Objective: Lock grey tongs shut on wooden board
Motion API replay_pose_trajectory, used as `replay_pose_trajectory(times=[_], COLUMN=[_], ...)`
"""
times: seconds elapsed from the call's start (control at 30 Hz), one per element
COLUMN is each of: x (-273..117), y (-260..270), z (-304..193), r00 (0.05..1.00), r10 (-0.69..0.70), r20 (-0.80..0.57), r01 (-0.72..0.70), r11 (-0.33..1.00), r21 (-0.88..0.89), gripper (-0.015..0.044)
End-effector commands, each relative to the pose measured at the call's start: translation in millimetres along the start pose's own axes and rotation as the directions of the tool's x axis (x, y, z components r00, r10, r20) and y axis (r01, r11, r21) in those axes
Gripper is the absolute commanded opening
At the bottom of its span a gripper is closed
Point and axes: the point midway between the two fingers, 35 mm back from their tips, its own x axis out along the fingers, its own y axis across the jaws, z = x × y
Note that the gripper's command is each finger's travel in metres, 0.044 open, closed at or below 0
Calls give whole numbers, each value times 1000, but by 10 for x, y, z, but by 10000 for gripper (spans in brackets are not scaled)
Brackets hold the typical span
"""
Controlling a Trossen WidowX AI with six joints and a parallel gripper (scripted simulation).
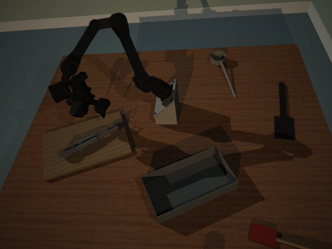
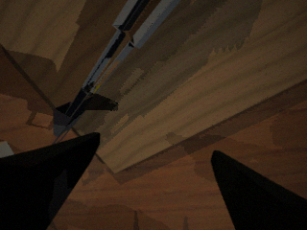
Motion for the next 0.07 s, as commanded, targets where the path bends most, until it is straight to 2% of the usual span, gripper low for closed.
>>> replay_pose_trajectory(times=[0.0, 0.03], x=[-365, -381], y=[-263, -271], z=[-215, -231], r00=[999, 999], r10=[-17, -18], r20=[47, 47], r01=[-29, -32], r11=[555, 501], r21=[831, 865], gripper=[440, 440])
